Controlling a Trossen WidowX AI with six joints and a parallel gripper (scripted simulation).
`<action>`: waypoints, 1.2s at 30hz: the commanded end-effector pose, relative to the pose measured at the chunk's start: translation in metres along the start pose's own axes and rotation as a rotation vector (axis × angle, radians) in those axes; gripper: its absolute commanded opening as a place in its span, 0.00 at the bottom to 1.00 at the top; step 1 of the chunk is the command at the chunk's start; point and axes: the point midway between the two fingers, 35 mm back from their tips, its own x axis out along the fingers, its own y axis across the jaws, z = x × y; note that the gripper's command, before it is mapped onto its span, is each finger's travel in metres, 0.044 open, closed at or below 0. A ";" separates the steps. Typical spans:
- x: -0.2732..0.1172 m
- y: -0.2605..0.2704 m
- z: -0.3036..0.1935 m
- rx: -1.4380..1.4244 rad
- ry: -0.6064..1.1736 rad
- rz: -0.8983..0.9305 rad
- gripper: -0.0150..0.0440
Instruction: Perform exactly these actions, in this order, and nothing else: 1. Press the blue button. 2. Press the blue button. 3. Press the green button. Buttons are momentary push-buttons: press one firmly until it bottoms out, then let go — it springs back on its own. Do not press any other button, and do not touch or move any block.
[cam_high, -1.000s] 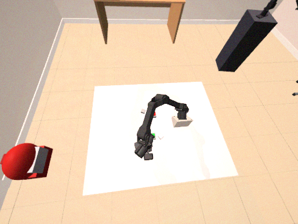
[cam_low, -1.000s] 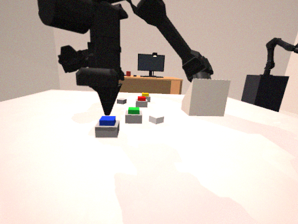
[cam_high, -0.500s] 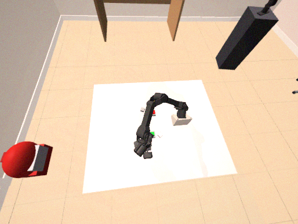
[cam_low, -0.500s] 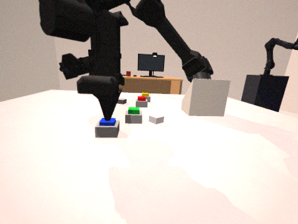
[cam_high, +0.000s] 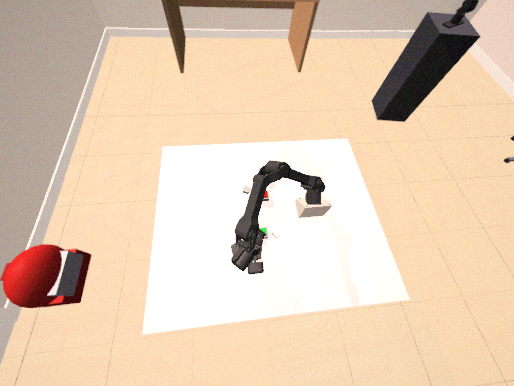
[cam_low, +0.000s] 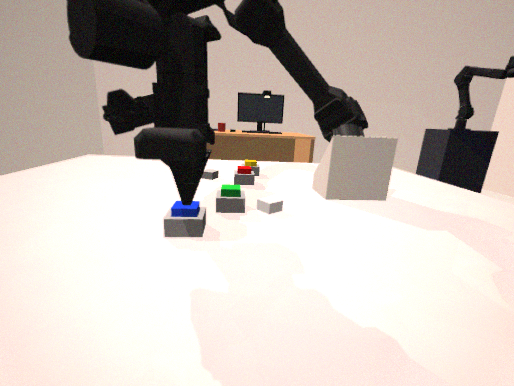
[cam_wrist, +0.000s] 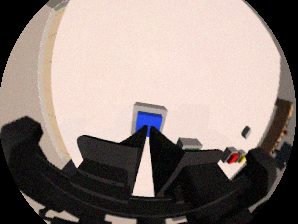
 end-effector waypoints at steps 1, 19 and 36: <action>-0.024 0.001 0.000 0.002 -0.005 0.006 0.29; -0.006 0.001 0.001 0.002 -0.006 0.005 0.29; 0.006 0.001 0.001 0.002 -0.006 0.004 0.29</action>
